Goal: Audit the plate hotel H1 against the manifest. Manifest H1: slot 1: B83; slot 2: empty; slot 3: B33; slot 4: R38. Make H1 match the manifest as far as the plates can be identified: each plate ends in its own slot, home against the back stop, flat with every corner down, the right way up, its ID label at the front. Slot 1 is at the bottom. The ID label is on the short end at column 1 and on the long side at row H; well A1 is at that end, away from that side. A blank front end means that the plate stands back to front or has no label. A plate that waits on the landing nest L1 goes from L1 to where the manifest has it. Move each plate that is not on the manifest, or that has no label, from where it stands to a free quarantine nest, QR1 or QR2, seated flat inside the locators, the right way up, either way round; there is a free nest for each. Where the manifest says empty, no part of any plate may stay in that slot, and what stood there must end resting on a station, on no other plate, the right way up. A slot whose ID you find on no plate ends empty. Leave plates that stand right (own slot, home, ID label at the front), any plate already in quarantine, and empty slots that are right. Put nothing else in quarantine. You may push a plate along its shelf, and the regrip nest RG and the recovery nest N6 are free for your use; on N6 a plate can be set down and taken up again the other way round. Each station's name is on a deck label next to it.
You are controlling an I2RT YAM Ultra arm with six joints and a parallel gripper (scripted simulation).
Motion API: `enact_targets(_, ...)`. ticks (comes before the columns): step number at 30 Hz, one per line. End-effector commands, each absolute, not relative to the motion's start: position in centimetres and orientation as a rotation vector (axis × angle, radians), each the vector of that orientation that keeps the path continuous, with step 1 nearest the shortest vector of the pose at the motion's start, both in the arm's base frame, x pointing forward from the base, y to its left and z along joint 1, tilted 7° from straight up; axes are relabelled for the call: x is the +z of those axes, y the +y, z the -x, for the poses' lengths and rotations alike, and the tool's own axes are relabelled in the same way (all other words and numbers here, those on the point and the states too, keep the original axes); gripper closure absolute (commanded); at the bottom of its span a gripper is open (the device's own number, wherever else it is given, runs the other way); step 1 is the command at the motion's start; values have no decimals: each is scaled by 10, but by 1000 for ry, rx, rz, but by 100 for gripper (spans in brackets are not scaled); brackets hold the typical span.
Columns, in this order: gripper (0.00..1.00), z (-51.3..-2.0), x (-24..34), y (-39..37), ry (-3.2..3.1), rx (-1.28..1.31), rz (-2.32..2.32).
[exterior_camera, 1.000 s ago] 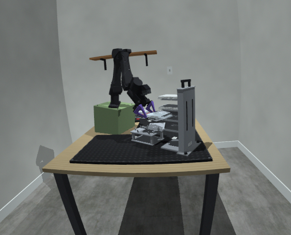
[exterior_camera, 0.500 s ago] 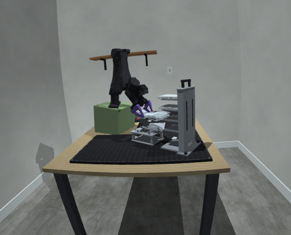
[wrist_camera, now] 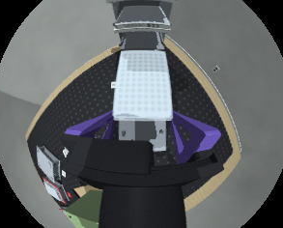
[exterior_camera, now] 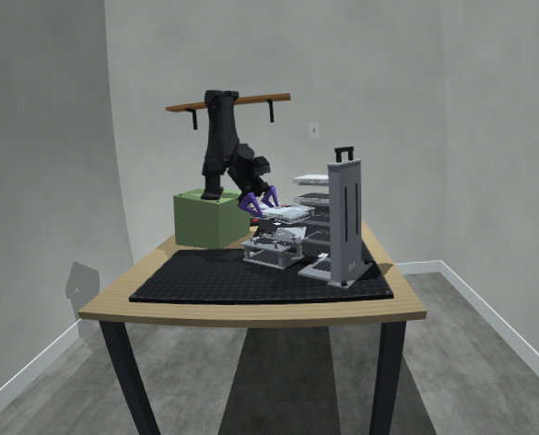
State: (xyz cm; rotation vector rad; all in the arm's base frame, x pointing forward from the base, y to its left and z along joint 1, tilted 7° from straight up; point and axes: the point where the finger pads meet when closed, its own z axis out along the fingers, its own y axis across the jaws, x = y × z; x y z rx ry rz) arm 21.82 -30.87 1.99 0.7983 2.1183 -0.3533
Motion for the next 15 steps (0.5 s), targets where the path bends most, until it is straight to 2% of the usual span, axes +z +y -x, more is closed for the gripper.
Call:
enact_targets(1,14,-214,28,-307,2093,-373,-777)
enact_targets(15,14,-202,26,-297,2093,-373,-777)
